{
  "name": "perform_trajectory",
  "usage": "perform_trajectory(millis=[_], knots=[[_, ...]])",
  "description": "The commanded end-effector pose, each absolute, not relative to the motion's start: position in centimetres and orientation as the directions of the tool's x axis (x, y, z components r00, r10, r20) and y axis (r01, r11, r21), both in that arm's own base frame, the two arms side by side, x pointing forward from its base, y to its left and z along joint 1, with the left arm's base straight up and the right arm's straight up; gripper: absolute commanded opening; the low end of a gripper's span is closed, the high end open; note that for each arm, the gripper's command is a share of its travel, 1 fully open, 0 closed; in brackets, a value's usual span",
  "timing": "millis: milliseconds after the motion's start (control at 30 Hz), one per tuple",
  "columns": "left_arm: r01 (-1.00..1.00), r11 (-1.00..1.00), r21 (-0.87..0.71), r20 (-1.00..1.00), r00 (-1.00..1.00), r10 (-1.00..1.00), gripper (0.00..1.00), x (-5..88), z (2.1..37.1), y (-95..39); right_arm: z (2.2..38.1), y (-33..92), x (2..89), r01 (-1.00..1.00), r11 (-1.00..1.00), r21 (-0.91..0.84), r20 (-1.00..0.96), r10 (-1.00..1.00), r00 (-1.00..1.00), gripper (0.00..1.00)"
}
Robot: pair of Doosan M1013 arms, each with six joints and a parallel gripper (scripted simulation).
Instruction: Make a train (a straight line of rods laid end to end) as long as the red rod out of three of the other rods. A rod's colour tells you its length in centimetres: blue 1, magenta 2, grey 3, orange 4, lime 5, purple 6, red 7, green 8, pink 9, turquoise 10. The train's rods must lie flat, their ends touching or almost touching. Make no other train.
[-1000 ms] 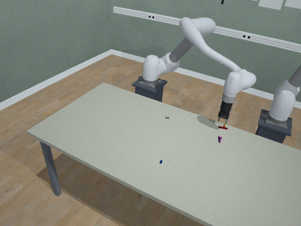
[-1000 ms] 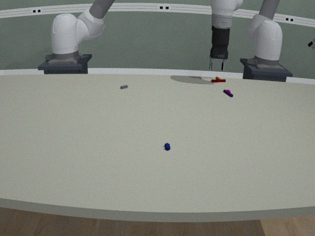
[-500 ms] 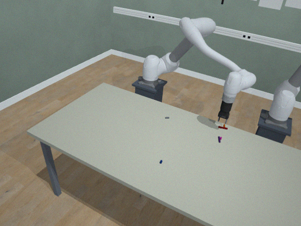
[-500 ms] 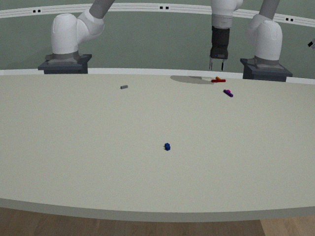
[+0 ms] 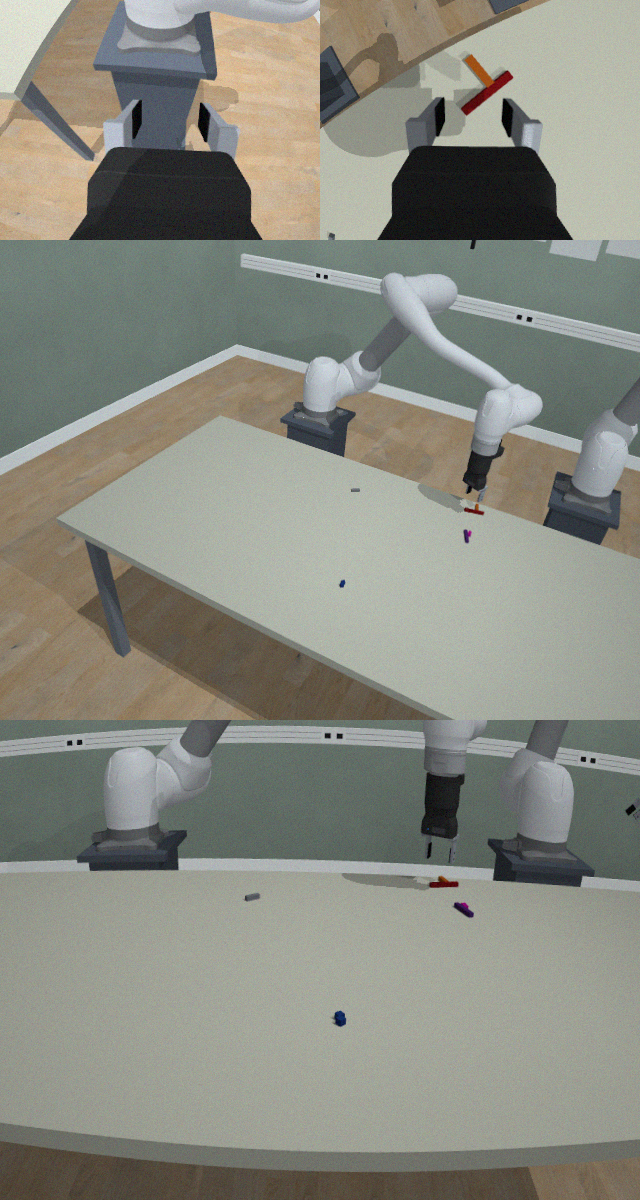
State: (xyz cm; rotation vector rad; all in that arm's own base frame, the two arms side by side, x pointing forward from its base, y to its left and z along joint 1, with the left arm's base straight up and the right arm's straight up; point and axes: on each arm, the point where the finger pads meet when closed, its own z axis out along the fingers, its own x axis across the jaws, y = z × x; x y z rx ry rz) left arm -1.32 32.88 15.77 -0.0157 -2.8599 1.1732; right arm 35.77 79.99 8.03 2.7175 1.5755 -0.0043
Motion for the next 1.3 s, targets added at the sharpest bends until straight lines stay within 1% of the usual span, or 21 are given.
perform_trajectory(millis=[0, 300, 367, 400, 633, 833, 1267], knots=[[-0.009, 0.708, -0.706, 0.038, -0.999, 0.024, 1.00, -1.3, 15.9, 32.5, 8.2, 80.4, 35.0, 0.773, -0.635, 0.000, 0.005, 0.773, 0.635, 1.00], [-0.009, 0.708, -0.706, 0.038, -0.999, 0.024, 1.00, -1.3, 15.9, 32.5, 8.2, 80.4, 34.3, 0.531, -0.848, -0.002, 0.005, 0.530, 0.848, 1.00], [-0.009, 0.708, -0.706, 0.038, -0.999, 0.024, 1.00, -1.3, 15.9, 32.5, 8.2, 80.4, 34.3, 0.531, -0.848, -0.002, 0.005, 0.530, 0.848, 1.00], [-0.009, 0.708, -0.706, 0.038, -0.999, 0.024, 1.00, -1.3, 15.9, 32.5, 8.2, 80.4, 34.1, 0.449, -0.894, -0.002, 0.004, 0.449, 0.894, 1.00], [-0.009, 0.708, -0.706, 0.038, -0.999, 0.024, 1.00, -1.3, 15.9, 32.5, 8.2, 80.2, 33.7, 0.223, -0.975, -0.003, 0.004, 0.223, 0.975, 1.00], [-0.009, 0.708, -0.706, 0.038, -0.999, 0.024, 1.00, -1.3, 15.9, 32.5, 8.2, 79.9, 33.4, 0.018, -1.000, -0.004, 0.003, 0.018, 1.000, 1.00], [-0.009, 0.708, -0.706, 0.038, -0.999, 0.024, 1.00, -1.3, 15.9, 32.5, 8.1, 79.9, 33.5, -0.015, -1.000, -0.003, 0.003, -0.015, 1.000, 1.00]])
